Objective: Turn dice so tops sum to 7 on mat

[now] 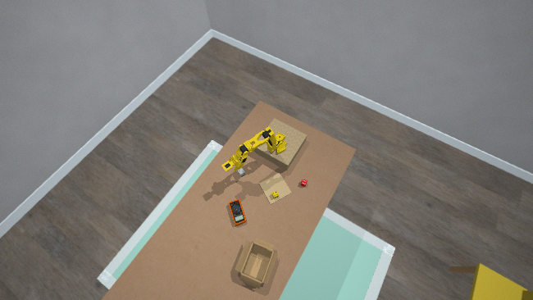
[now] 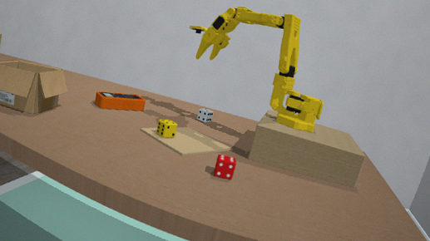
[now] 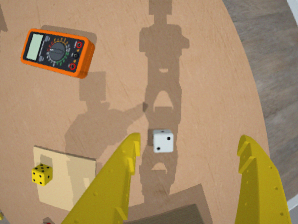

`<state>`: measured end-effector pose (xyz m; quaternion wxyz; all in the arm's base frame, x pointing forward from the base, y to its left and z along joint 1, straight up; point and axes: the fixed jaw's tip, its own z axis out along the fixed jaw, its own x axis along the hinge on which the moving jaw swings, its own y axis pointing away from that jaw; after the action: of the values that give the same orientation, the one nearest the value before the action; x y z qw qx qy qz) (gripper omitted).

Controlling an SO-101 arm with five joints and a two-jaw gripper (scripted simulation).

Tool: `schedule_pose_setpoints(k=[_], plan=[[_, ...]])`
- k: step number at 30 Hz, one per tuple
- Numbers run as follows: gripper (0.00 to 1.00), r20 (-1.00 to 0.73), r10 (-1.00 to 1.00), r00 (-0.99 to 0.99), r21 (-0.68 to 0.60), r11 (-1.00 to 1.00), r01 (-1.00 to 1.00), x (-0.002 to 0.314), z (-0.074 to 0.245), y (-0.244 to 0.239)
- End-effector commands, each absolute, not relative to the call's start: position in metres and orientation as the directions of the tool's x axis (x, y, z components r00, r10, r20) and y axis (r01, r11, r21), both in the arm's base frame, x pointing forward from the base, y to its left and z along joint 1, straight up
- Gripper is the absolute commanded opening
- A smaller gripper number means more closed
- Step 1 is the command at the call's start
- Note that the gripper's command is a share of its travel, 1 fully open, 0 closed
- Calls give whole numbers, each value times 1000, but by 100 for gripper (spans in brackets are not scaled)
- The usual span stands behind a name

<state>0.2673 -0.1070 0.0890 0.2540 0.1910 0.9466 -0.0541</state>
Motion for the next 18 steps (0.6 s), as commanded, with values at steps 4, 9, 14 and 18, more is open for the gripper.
schedule_pose_setpoints(k=[4,9,14,18], plan=[[35,-492,320,-810,-9,928,372,265,98,-103],[35,-481,321,-816,-9,929,371,263,100,-101],[35,-478,322,-817,-9,929,371,262,101,-101],[35,-477,322,-818,-9,929,371,262,101,-101]])
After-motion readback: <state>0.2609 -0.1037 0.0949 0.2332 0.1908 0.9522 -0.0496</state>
